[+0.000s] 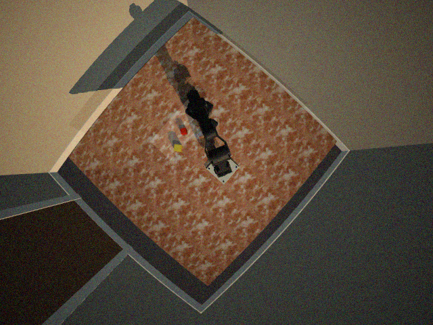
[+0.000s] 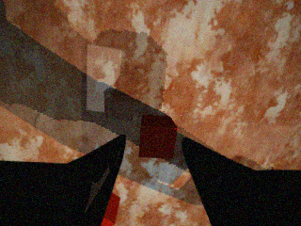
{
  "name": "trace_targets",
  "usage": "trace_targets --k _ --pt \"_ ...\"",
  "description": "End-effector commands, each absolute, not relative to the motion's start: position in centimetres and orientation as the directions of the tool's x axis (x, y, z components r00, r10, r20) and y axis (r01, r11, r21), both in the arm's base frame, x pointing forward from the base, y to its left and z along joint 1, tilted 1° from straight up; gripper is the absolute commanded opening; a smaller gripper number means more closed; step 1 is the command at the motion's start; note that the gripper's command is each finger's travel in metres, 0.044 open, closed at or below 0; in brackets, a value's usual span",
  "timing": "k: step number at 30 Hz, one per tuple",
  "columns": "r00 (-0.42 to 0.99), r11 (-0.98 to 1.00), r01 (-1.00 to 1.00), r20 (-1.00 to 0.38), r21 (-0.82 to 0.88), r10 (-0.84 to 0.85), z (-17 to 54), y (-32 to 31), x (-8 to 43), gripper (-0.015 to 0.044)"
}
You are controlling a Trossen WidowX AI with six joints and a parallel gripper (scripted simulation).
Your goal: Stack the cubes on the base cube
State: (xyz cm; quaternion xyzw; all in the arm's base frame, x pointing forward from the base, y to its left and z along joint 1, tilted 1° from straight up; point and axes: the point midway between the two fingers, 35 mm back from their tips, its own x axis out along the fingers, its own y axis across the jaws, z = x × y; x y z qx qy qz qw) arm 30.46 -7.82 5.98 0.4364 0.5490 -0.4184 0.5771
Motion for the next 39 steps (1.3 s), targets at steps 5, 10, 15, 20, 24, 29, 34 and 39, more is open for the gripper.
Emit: trace_targets --k 5,10,15,20,24,29,34,39 --pt "0.033 0.263 0.964 -0.999 0.03 -0.004 4.5 -7.8 30.2 0.0265" --pt "0.033 0.263 0.964 -0.999 0.03 -0.004 4.5 -7.8 30.2 0.0134" --pt "0.033 0.263 0.964 -0.999 0.03 -0.004 4.6 -7.8 30.3 0.0105" --pt "0.033 0.263 0.964 -0.999 0.031 -0.004 5.9 -7.9 30.5 0.0105" --pt "0.033 0.263 0.964 -0.999 0.031 -0.004 7.1 -7.9 30.6 0.0105" --pt "0.033 0.263 0.964 -0.999 0.031 -0.004 8.7 -7.9 30.7 0.0105" --pt "0.033 0.263 0.964 -0.999 0.031 -0.004 10.3 -7.9 30.7 0.0105" --pt "0.033 0.263 0.964 -0.999 0.031 -0.004 11.9 -7.9 30.6 0.0105"
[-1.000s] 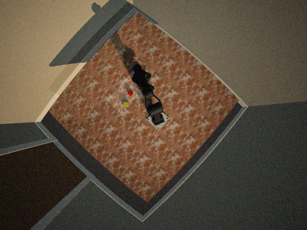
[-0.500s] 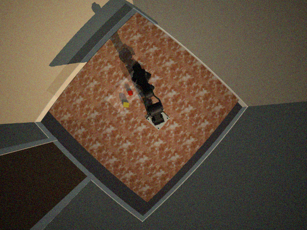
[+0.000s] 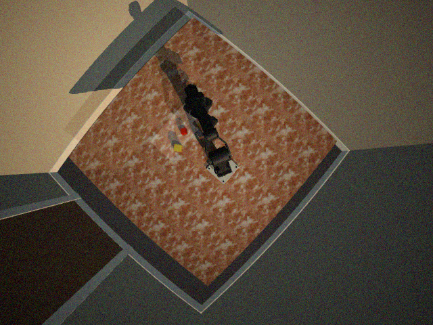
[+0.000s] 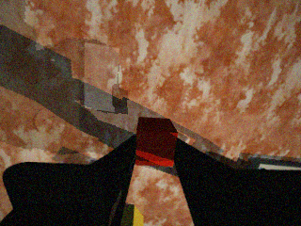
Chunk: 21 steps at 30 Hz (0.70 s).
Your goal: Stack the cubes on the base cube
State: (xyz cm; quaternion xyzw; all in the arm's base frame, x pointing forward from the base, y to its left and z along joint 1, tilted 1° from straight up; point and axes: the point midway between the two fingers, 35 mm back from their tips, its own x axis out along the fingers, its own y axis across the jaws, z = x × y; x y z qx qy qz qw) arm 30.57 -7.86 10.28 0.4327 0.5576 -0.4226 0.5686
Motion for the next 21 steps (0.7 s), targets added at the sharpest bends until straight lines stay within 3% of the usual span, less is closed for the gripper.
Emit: trace_targets --k 1,16,21 --pt "0.033 0.263 0.964 -0.999 0.031 -0.004 12.2 -7.9 30.5 0.0105" --pt "0.033 0.271 0.962 -0.999 0.03 -0.004 15.5 -7.7 30.0 0.0105" --pt "0.033 0.451 0.892 -0.999 0.028 -0.003 15.3 -6.3 30.3 0.0105"
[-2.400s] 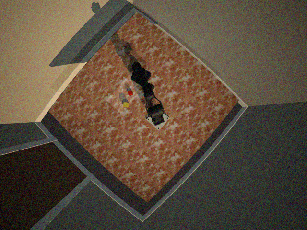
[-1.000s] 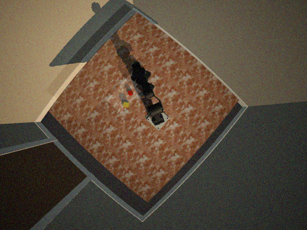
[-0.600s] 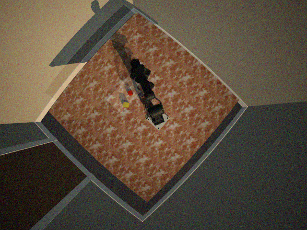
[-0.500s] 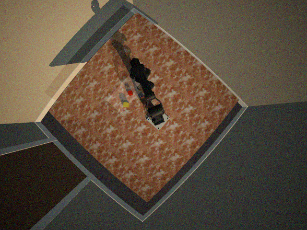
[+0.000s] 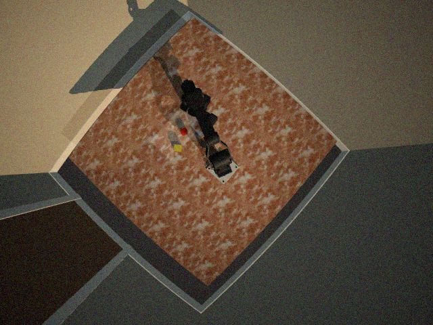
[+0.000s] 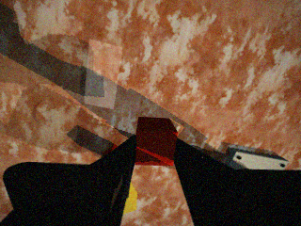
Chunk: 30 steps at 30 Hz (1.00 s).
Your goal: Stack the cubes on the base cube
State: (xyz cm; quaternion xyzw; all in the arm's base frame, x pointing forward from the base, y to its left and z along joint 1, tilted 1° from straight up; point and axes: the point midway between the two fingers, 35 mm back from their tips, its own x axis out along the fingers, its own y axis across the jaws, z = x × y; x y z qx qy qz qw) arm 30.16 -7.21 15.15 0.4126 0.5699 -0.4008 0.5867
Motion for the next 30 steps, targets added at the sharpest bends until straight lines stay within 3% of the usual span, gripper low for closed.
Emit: trace_targets --k 1,16,30 --pt "0.033 0.491 0.871 -0.999 0.027 -0.003 15.2 -6.0 30.3 0.0105" --pt "0.033 0.927 0.376 -0.999 0.014 0.001 14.3 -1.1 30.6 0.0105" --pt "0.032 0.971 -0.239 -0.999 -0.003 0.005 13.5 3.4 30.1 0.0105"
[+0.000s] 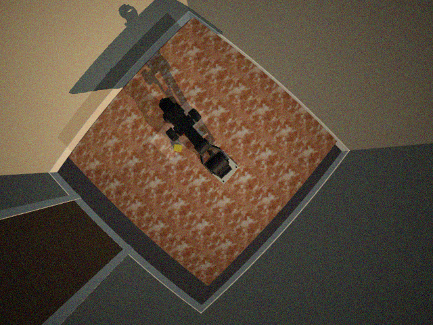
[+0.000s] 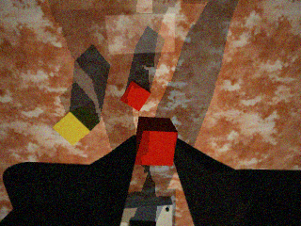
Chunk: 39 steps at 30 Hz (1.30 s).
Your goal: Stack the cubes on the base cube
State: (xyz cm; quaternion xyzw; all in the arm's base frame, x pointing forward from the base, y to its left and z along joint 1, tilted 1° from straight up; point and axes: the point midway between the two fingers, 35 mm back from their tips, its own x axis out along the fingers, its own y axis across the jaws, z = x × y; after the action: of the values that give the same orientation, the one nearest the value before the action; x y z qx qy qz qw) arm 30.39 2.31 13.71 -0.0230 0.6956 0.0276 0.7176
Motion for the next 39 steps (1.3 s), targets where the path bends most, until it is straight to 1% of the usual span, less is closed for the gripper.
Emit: trace_targets --k 1,10,20,25,30,39 --pt "0.032 0.959 -0.283 -0.999 -0.004 0.005 13.4 3.7 30.0 0.0105" --pt "0.032 0.771 -0.636 -0.999 -0.015 0.007 12.9 6.5 29.3 0.0105" --pt "0.031 0.419 -0.907 -0.999 -0.024 0.01 12.3 9.5 28.2 0.0105" --pt "0.031 0.207 -0.978 -0.999 -0.028 0.011 12.0 11.0 27.6 0.0105" --pt "0.03 0.015 -0.999 -0.999 -0.03 0.012 11.8 12.2 26.9 0.0105" --pt "0.03 0.007 -1.0 -0.999 -0.03 0.012 11.7 12.2 26.9 0.0105"
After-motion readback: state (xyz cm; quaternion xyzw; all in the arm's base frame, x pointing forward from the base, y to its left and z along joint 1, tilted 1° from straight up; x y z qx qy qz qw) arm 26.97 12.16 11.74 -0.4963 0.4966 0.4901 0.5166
